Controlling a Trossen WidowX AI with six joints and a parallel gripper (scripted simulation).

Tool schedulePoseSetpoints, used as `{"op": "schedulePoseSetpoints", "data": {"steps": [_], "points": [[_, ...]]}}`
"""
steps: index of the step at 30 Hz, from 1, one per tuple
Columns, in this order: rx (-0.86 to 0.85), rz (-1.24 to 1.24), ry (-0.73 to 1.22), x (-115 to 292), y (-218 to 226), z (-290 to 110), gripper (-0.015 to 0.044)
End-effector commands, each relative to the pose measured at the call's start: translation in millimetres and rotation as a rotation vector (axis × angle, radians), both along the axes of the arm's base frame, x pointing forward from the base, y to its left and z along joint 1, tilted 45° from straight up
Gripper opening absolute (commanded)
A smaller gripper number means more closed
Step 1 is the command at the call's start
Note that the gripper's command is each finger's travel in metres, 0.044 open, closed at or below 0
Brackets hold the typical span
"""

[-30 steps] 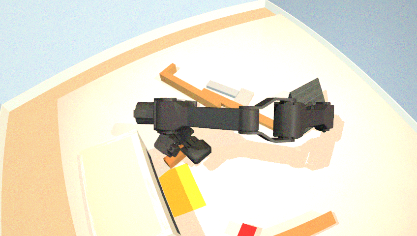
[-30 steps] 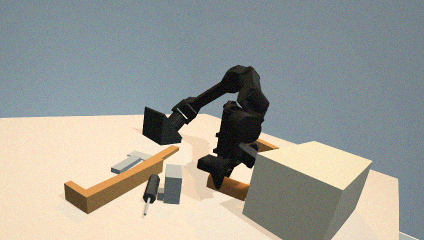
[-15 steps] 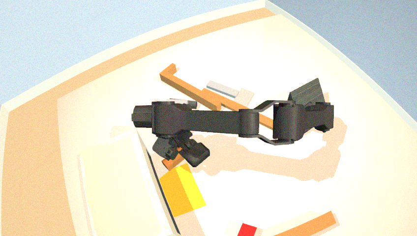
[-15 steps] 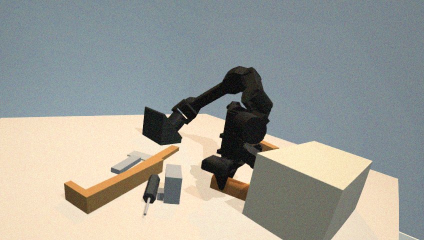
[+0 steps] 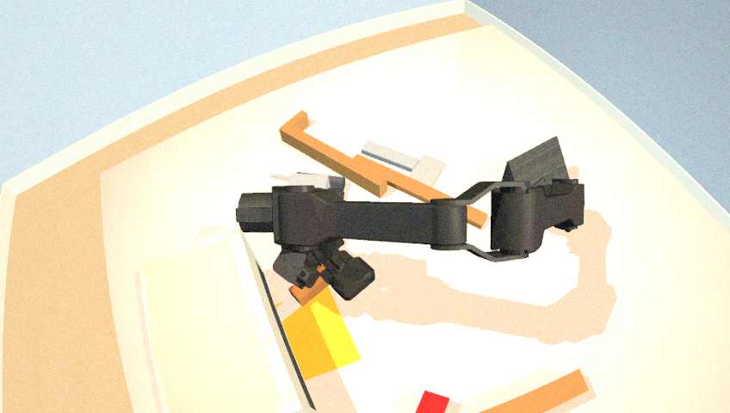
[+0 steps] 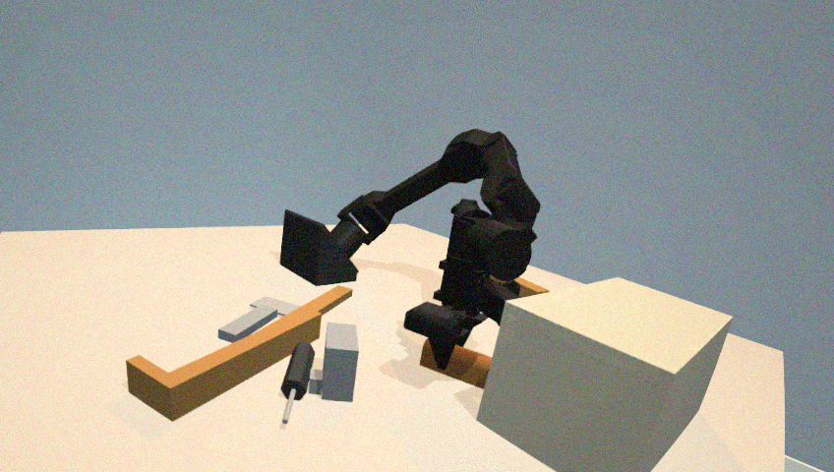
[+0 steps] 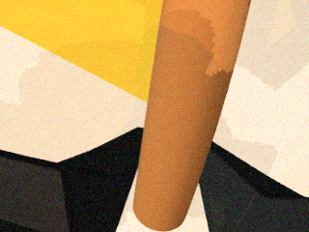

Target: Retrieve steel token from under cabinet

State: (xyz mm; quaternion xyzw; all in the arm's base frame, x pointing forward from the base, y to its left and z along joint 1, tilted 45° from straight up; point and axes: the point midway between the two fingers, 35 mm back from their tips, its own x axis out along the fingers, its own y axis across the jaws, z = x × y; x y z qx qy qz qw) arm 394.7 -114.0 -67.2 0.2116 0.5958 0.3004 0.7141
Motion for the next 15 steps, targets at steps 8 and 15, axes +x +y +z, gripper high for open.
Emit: {"op": "schedulePoseSetpoints", "data": {"steps": [8, 15], "points": [[0.003, 0.004, -0.003, -1.7, 6.3, 4.1, 0.0], [0.003, 0.004, -0.003, -8.0, 5.6, 2.4, 0.0]]}}
